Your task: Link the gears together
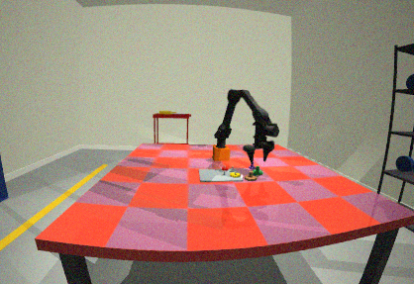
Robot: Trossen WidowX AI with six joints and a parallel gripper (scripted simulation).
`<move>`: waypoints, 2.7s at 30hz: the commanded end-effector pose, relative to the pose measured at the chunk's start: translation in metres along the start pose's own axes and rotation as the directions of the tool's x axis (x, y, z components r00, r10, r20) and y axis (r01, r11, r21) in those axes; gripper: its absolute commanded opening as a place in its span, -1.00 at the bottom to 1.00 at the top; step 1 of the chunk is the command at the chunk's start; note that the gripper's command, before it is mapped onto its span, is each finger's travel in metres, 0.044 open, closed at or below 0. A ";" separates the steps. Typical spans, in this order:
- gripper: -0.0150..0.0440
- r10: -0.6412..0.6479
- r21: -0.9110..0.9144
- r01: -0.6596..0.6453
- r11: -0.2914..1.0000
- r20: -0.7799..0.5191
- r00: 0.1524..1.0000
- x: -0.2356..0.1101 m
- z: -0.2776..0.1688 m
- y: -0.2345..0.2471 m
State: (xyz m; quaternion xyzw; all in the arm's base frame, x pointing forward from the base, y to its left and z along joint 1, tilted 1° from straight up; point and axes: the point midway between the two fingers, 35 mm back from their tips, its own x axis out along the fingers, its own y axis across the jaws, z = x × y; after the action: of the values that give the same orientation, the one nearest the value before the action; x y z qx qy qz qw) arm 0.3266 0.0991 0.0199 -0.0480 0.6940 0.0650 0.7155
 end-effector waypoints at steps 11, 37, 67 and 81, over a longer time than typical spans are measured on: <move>1.00 -0.005 0.003 0.005 1.000 -0.011 1.000 0.023 -0.001 0.000; -0.07 -0.005 0.003 0.005 1.000 -0.011 1.000 0.035 -0.002 0.000; -0.49 -0.005 0.003 0.005 1.000 -0.010 1.000 -0.014 0.008 0.000; -0.49 -0.005 0.003 0.005 1.000 -0.010 1.000 -0.055 0.010 -0.001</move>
State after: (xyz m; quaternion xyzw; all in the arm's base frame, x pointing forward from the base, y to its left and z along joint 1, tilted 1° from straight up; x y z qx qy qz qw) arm 0.3327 0.0988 0.0608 -0.0481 0.7019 0.0603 0.7080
